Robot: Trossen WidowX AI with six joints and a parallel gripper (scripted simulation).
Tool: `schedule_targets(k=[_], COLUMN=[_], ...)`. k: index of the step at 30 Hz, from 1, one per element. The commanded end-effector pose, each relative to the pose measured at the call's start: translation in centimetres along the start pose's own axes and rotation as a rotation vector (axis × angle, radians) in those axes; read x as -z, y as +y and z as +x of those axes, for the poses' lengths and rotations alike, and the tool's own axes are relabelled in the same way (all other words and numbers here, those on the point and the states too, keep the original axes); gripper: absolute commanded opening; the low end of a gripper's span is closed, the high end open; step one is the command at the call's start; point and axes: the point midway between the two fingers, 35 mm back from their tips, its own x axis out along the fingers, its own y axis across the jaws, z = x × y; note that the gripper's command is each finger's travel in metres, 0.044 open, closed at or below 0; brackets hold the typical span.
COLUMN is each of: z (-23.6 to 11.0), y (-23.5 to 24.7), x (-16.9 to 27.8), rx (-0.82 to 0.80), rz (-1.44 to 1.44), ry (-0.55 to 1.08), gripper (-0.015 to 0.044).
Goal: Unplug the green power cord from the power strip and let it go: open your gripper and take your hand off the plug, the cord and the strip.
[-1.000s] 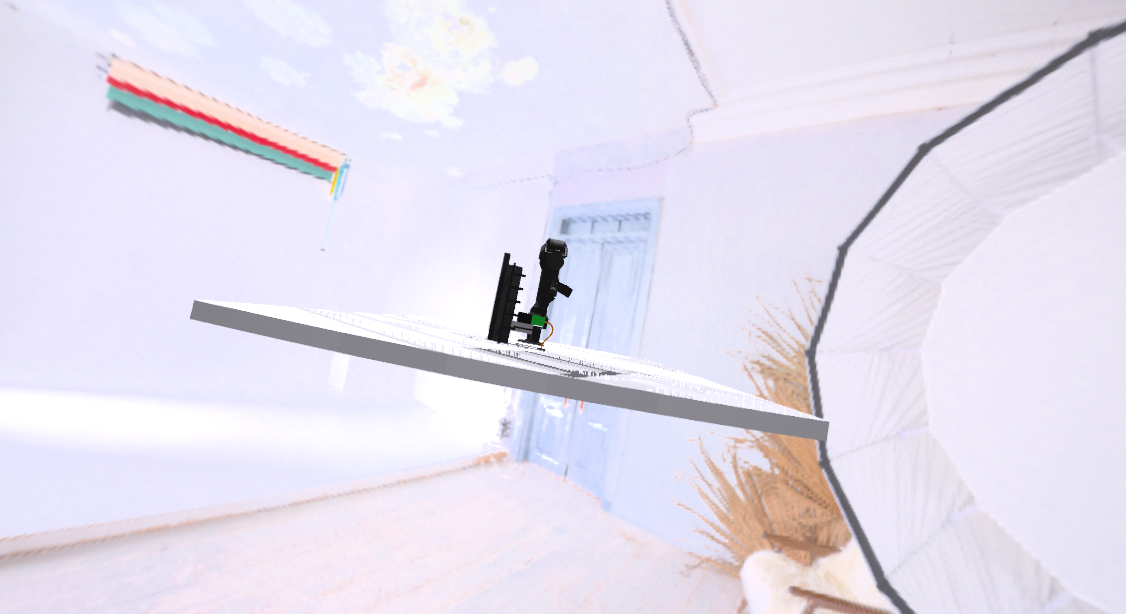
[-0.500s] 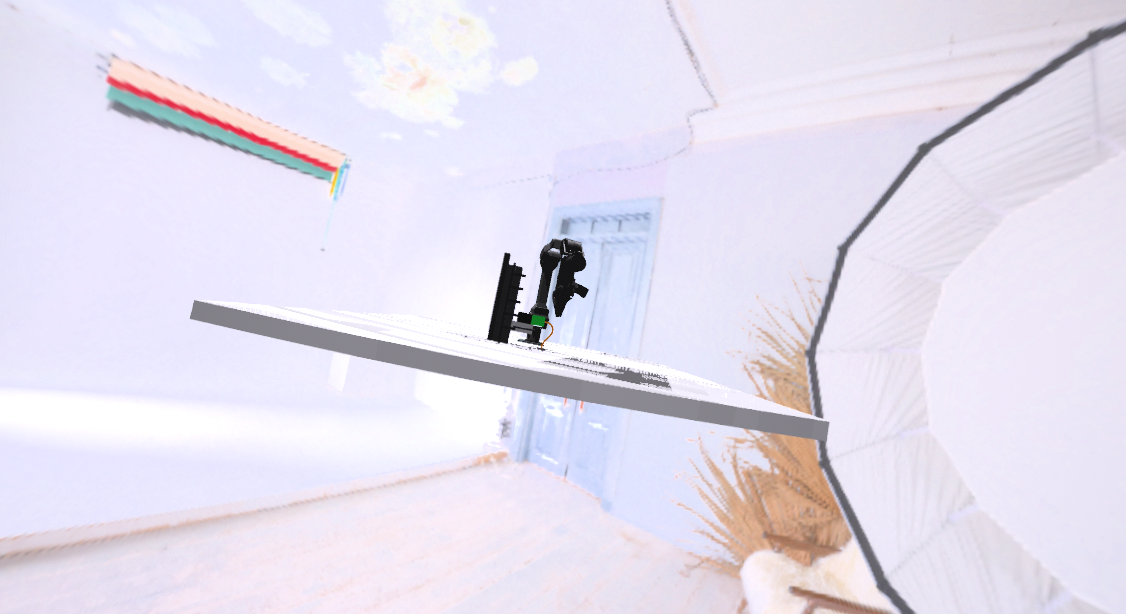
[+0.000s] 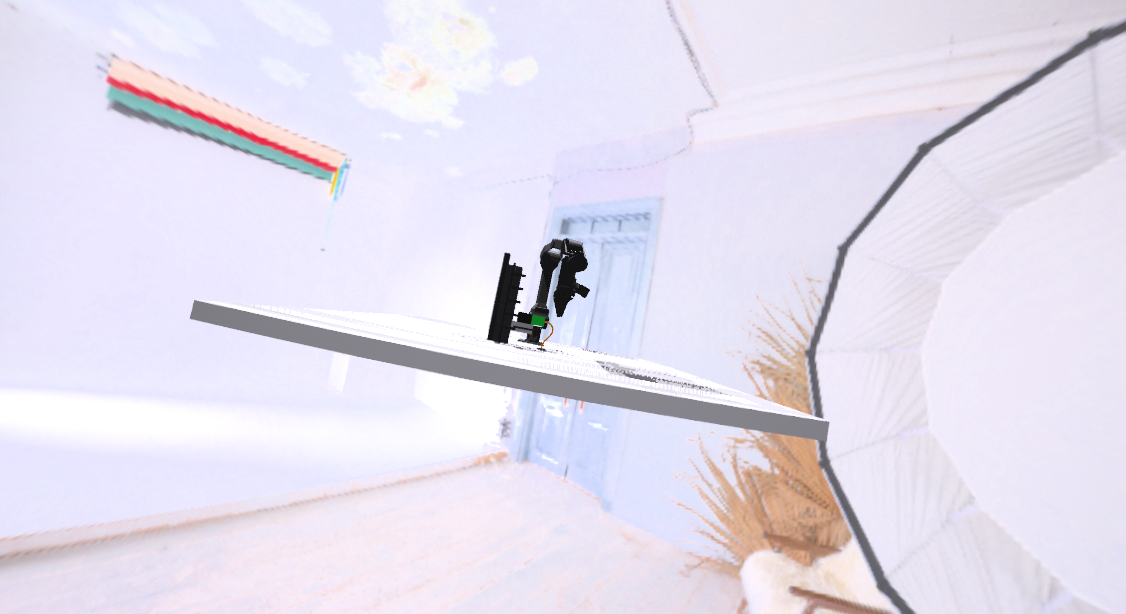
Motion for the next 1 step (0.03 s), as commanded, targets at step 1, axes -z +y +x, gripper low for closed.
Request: schedule_targets(k=[1], z=[-0.06], y=[-0.02], x=[-0.02], rx=[0.0], rz=[0.004], ry=[0.0], gripper=[0.044])
